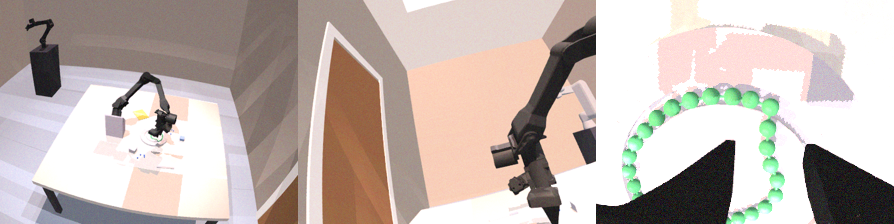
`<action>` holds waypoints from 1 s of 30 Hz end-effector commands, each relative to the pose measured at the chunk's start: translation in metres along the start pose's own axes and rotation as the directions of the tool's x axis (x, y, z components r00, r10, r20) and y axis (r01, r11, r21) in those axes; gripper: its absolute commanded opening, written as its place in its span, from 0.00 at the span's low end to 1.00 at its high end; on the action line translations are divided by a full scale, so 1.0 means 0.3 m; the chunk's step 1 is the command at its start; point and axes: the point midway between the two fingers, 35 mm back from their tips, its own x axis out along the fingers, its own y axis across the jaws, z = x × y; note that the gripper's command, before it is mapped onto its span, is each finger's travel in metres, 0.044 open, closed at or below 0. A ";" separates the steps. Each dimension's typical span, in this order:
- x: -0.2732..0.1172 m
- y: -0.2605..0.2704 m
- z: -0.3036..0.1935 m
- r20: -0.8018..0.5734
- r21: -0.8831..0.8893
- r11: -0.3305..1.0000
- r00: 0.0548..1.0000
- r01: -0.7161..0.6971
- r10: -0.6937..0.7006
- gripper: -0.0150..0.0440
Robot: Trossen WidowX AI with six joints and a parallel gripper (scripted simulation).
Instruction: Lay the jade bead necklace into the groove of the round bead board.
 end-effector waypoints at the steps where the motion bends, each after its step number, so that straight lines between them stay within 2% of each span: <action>1: 0.042 -0.007 -0.013 -0.011 0.012 1.000 1.000 0.005 -0.005 0.46; 7: 0.027 0.002 0.000 0.001 -0.002 1.000 1.000 0.003 -0.003 0.46; 30: 0.127 -0.007 -0.015 -0.012 0.012 1.000 1.000 0.004 -0.004 0.46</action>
